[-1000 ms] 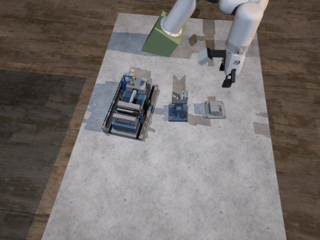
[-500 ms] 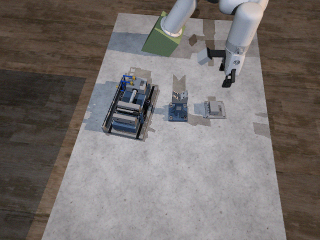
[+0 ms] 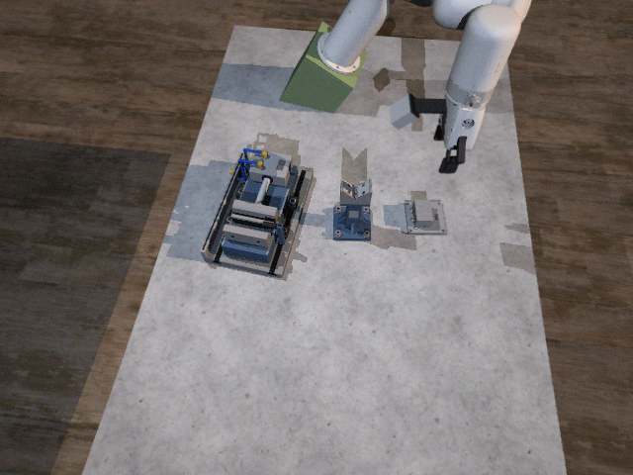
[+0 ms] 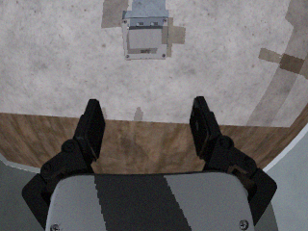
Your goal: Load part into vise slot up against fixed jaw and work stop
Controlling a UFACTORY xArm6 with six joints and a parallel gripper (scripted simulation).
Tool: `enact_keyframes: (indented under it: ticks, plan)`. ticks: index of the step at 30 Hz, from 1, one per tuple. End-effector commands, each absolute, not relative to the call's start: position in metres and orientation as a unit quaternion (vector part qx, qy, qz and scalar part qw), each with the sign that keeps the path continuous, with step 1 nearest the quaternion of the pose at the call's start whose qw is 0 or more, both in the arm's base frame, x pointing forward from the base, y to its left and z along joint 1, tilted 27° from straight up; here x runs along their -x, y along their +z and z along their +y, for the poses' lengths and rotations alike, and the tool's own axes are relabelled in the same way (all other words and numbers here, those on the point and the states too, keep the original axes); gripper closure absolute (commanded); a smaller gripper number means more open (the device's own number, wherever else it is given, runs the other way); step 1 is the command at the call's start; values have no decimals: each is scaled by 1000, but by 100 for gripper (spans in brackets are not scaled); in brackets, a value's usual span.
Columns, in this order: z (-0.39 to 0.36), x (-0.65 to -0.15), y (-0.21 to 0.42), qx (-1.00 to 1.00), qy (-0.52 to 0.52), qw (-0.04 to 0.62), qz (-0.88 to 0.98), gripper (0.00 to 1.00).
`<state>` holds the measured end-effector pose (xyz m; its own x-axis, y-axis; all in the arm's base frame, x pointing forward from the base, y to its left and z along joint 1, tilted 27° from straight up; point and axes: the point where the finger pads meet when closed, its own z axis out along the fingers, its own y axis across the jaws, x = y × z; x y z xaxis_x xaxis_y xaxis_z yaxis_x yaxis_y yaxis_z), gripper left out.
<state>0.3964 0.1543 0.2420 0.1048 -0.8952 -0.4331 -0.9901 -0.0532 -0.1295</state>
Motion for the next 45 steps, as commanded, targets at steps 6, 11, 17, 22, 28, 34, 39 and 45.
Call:
enact_keyframes:
  ticks: [6, 11, 17, 22, 28, 34, 39, 45]
  plan:
    - [154, -397, 243, 716, 118, 201, 658, 11]
    - [155, -397, 243, 716, 118, 201, 658, 11]
    - [155, -398, 241, 716, 118, 201, 658, 11]
    - [156, -398, 239, 716, 118, 201, 658, 11]
    - [158, -398, 235, 716, 118, 201, 658, 11]
    - [160, -399, 231, 716, 118, 201, 658, 11]
    - [163, -399, 226, 716, 118, 201, 658, 11]
    - [167, -400, 217, 716, 118, 201, 658, 11]
